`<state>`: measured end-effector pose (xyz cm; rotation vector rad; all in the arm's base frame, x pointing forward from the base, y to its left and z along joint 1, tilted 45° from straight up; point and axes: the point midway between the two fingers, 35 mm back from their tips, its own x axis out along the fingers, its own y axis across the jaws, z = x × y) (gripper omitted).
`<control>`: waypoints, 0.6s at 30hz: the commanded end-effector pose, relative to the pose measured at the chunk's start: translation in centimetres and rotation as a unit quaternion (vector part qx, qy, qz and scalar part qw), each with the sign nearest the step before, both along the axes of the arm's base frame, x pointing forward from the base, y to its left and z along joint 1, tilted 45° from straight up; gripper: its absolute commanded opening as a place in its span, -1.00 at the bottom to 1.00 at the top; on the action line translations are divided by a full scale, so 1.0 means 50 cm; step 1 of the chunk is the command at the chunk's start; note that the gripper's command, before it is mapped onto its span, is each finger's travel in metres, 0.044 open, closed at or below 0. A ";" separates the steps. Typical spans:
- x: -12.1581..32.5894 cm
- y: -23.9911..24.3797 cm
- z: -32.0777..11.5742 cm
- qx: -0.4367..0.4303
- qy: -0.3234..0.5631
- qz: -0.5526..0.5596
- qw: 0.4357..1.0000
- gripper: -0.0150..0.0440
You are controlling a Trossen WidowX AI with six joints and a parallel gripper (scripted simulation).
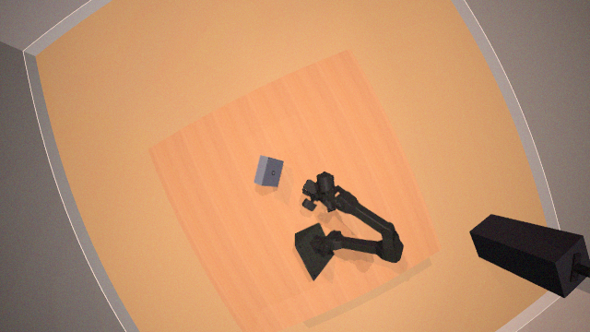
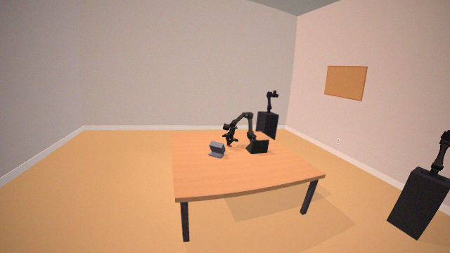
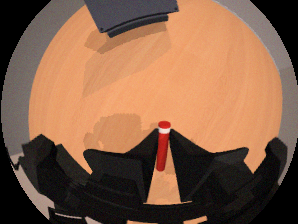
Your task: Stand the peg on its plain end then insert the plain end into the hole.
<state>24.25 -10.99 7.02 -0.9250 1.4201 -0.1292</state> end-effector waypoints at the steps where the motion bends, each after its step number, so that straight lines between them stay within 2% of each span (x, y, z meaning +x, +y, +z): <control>1: -0.003 0.003 0.006 0.010 -0.015 0.015 1.000 -0.33; 18: -0.019 0.008 0.023 0.042 -0.063 0.060 0.995 -0.33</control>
